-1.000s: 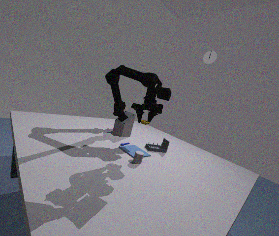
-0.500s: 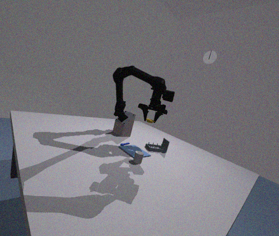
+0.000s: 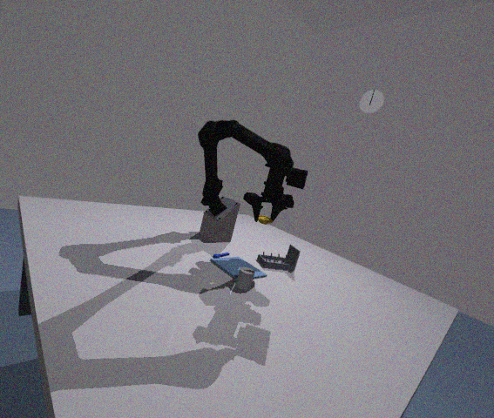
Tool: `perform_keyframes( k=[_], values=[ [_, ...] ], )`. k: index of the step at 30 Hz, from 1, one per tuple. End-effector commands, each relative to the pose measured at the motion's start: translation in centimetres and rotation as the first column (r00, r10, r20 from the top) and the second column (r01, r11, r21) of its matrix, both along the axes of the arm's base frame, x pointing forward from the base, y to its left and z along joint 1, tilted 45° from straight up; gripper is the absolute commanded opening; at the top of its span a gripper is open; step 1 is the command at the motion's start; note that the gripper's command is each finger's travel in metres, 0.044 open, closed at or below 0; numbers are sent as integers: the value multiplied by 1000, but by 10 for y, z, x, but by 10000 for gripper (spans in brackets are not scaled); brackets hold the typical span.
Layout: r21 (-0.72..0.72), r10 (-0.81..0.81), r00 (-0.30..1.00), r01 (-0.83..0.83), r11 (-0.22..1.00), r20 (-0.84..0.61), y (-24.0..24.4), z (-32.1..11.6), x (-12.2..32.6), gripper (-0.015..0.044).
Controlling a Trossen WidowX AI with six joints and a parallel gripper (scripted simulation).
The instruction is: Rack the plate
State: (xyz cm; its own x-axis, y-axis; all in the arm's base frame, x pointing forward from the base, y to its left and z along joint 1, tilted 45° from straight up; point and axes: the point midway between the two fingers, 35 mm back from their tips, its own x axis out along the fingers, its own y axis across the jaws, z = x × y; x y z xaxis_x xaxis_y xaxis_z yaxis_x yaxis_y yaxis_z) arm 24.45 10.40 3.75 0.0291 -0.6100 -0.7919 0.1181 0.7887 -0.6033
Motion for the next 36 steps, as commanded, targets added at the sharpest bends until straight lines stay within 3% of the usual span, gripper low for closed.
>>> perform_keyframes(
  k=[1, 19, 36],
  values=[
    [64, 37, 994, -31, 997, -99, -7, -12, -3, 0],
    [388, 297, 907, -169, 906, -298, -25, -48, -3, 0],
    [674, 599, 776, -336, 658, -198, -37, -72, 1, 0]
  ],
)
